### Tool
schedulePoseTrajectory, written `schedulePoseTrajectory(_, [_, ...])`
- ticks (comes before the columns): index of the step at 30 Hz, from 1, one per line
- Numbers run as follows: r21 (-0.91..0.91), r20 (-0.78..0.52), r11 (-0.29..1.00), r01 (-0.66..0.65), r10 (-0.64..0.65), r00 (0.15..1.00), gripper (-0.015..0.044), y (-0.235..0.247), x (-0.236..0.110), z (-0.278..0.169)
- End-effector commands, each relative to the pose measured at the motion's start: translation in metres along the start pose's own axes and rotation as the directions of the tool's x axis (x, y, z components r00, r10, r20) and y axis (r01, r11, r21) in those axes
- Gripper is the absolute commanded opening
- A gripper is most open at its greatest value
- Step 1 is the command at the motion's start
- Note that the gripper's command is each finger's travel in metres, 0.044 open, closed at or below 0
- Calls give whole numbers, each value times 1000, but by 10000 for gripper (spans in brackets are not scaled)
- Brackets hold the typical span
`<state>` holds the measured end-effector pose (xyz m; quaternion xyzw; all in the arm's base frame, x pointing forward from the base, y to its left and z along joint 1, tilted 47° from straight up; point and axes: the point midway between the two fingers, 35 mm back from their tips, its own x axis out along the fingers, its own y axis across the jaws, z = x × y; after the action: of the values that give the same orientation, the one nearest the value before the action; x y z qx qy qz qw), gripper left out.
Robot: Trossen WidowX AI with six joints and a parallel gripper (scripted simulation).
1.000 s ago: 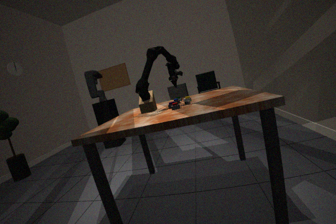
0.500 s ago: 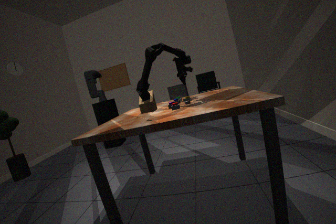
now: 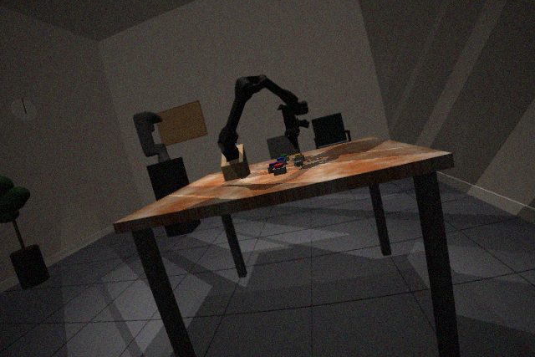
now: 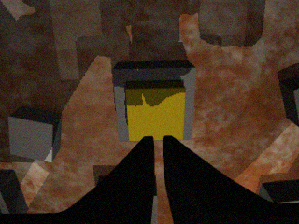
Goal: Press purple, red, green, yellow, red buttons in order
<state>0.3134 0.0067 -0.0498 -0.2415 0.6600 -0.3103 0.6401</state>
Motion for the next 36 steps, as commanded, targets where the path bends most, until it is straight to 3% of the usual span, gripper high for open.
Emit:
schedulePoseTrajectory(1, [-4, 11, 1000, 3, -3, 1000, 20, 0, 6, 1])
schedulePoseTrajectory(19, [-4, 11, 1000, 4, -4, 1000, 20, -1, 35, 1])
schedulePoseTrajectory(36, [-4, 11, 1000, 4, -4, 1000, 20, -1, 36, 1])
